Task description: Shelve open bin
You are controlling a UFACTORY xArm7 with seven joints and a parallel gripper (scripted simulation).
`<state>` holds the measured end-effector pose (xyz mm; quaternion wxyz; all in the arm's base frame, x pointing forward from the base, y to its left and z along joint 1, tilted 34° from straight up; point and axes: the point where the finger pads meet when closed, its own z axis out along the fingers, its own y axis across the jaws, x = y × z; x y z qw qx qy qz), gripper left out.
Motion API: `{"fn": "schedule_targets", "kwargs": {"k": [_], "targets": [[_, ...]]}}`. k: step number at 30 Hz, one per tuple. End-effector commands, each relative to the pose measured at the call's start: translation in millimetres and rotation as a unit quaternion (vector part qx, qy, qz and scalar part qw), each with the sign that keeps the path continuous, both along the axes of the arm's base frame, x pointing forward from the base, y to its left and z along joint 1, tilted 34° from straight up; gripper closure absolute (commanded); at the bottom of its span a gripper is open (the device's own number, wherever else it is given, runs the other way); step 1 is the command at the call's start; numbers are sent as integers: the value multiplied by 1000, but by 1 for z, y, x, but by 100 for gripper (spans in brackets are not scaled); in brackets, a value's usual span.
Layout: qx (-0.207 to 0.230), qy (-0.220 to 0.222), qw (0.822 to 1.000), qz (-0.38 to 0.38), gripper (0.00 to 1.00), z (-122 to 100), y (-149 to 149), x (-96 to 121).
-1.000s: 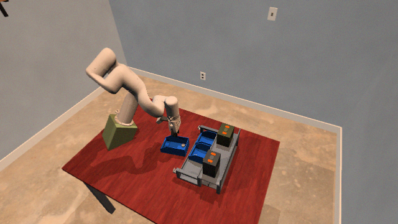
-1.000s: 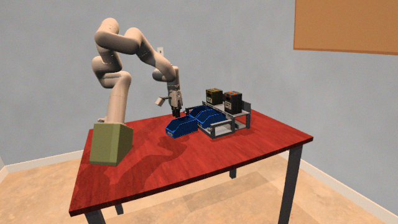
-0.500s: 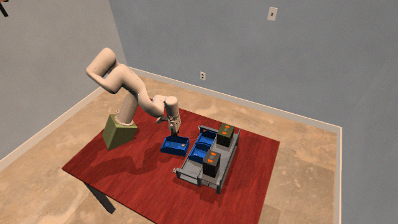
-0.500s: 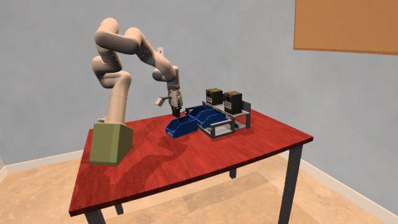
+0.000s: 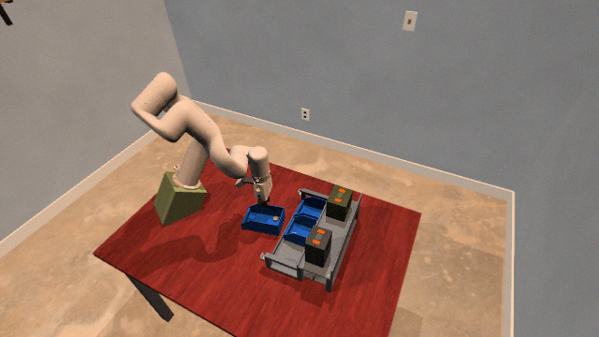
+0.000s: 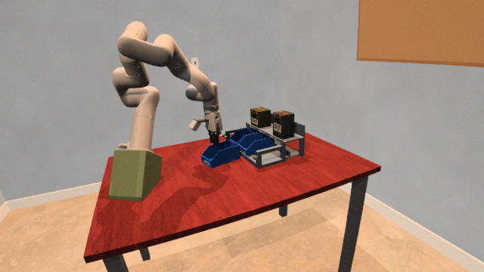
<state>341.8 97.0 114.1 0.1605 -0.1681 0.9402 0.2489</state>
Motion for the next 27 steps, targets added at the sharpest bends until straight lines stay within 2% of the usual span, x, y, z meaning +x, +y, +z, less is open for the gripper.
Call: {"fn": "schedule_targets", "kwargs": {"k": [1,27], "targets": [[0,-1,1000,-1,72,-3,1,2],[0,-1,1000,-1,72,-16,10,5]]}}
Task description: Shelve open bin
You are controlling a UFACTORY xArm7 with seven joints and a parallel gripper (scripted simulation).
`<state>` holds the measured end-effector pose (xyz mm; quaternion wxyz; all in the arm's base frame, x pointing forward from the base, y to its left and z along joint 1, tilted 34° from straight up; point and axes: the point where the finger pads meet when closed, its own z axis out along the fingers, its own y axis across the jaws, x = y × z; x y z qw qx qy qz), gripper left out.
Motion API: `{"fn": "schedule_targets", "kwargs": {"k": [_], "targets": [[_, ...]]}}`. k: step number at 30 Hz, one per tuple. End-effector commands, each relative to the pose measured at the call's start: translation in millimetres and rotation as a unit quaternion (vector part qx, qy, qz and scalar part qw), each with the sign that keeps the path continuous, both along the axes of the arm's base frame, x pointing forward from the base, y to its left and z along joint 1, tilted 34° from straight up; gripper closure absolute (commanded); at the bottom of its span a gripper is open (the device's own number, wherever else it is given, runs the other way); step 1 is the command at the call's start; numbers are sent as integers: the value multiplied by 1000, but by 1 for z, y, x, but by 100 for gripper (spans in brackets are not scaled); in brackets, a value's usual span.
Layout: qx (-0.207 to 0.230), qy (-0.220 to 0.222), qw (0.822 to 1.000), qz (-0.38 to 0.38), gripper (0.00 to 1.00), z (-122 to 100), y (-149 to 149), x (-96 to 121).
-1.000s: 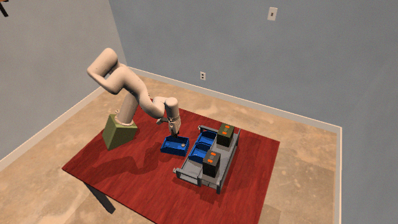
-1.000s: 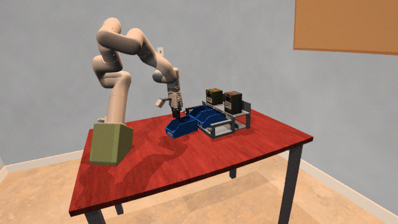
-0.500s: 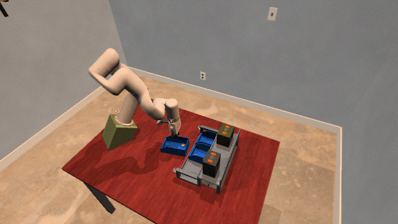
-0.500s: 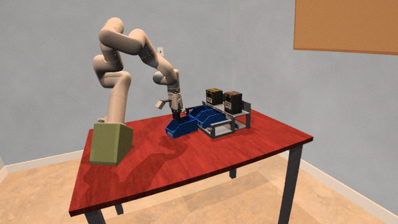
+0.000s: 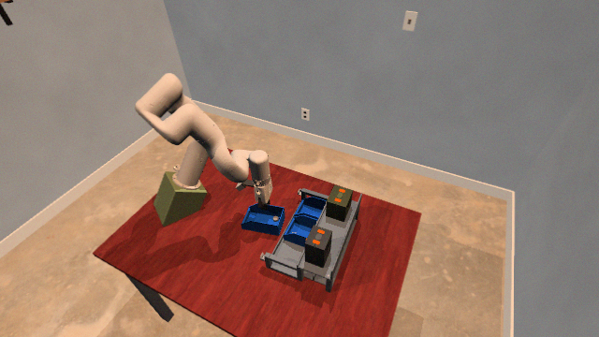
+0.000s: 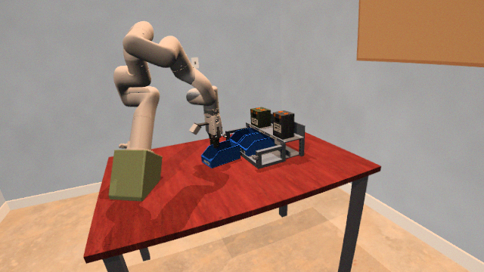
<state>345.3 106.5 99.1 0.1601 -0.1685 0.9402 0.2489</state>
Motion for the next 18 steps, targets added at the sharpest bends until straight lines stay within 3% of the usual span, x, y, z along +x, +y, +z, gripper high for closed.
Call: {"fn": "schedule_targets", "kwargs": {"k": [1,18], "targets": [[0,-1,1000,-1,72,-1,0,2],[0,-1,1000,-1,72,-13,8,5]]}}
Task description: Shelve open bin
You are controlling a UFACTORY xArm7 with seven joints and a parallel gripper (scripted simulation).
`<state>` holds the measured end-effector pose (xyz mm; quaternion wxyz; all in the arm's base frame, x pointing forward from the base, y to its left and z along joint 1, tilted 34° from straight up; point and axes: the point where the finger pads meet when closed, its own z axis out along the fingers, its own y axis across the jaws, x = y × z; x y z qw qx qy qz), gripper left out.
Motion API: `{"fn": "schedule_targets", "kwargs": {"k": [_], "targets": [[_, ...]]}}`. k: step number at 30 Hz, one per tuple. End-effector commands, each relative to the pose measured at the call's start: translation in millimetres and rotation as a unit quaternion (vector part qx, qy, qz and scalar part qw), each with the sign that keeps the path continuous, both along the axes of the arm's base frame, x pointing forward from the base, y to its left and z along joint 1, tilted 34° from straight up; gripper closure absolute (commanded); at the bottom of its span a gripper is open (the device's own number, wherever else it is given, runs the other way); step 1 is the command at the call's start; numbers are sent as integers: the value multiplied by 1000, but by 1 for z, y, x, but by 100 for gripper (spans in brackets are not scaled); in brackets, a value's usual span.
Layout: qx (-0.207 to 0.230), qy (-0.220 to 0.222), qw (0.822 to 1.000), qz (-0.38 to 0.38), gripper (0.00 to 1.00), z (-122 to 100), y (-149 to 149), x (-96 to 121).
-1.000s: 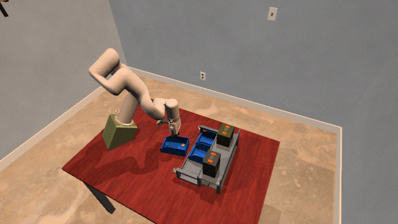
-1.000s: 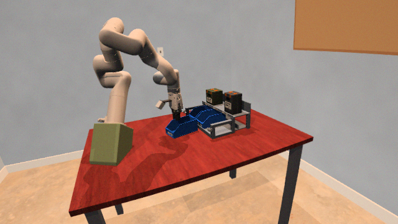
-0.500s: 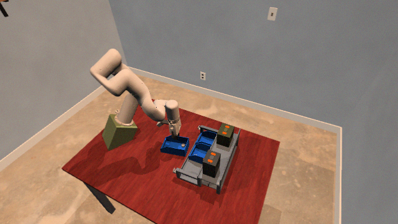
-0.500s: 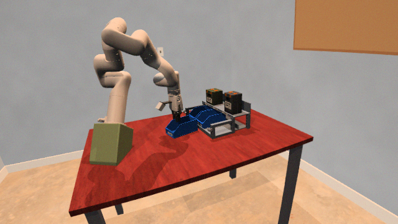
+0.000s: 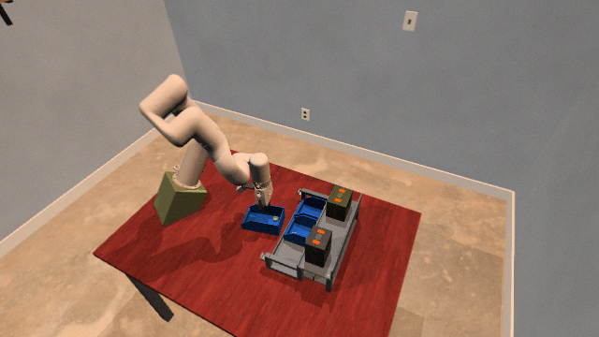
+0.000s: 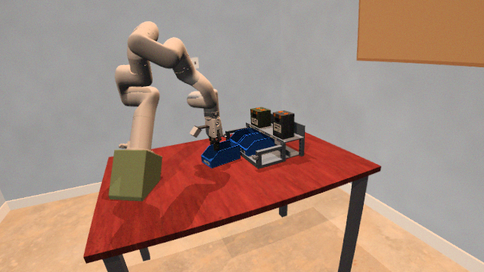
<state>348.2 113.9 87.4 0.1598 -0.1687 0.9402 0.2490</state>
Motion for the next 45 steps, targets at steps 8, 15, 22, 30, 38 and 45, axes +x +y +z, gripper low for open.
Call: {"fn": "schedule_targets", "kwargs": {"k": [8,15,22,30,38,45], "targets": [[0,-1,1000,-1,72,-5,3,3],[0,-1,1000,-1,72,-8,5,4],[0,-1,1000,-1,72,-8,5,4],[0,-1,1000,-1,72,-5,3,3],[0,-1,1000,-1,72,-5,3,3],[0,-1,1000,-1,72,-4,2,3]]}}
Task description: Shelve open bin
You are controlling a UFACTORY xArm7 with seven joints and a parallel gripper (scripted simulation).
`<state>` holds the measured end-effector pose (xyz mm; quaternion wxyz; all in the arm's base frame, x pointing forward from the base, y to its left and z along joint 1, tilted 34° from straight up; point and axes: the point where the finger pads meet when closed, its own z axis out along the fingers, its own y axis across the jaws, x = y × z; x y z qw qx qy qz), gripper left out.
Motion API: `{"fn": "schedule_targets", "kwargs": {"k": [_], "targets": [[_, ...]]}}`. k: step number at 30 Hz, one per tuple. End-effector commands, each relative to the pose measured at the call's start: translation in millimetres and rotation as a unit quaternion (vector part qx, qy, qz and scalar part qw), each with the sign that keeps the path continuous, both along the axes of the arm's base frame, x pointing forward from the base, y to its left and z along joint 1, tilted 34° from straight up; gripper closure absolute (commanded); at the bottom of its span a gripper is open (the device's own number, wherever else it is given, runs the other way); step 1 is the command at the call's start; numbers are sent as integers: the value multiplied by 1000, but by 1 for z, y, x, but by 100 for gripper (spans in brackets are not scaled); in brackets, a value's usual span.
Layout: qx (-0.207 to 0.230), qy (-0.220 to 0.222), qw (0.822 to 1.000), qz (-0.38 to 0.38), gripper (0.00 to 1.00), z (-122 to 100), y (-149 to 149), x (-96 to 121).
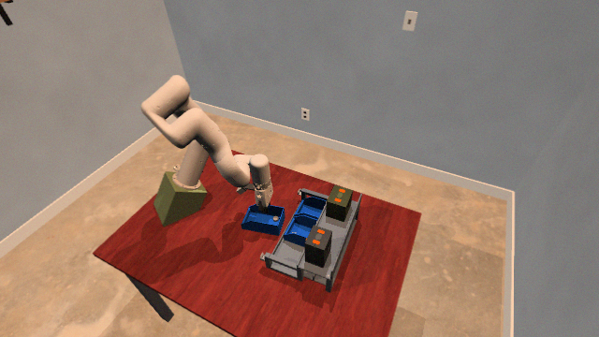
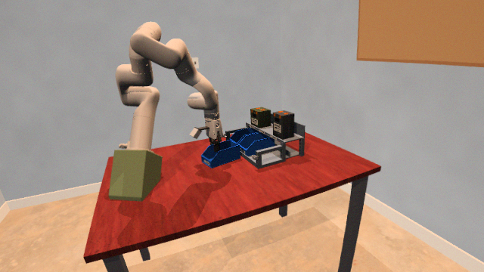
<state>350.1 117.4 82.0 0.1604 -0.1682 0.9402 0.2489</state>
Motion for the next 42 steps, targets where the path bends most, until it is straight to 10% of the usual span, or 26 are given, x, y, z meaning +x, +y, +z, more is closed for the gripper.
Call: {"fn": "schedule_targets", "kwargs": {"k": [1,28,29,42], "targets": [[0,-1,1000,-1,72,1,-1,1],[0,-1,1000,-1,72,2,-1,0],[0,-1,1000,-1,100,2,-1,0],[0,-1,1000,-1,100,2,-1,0]]}}
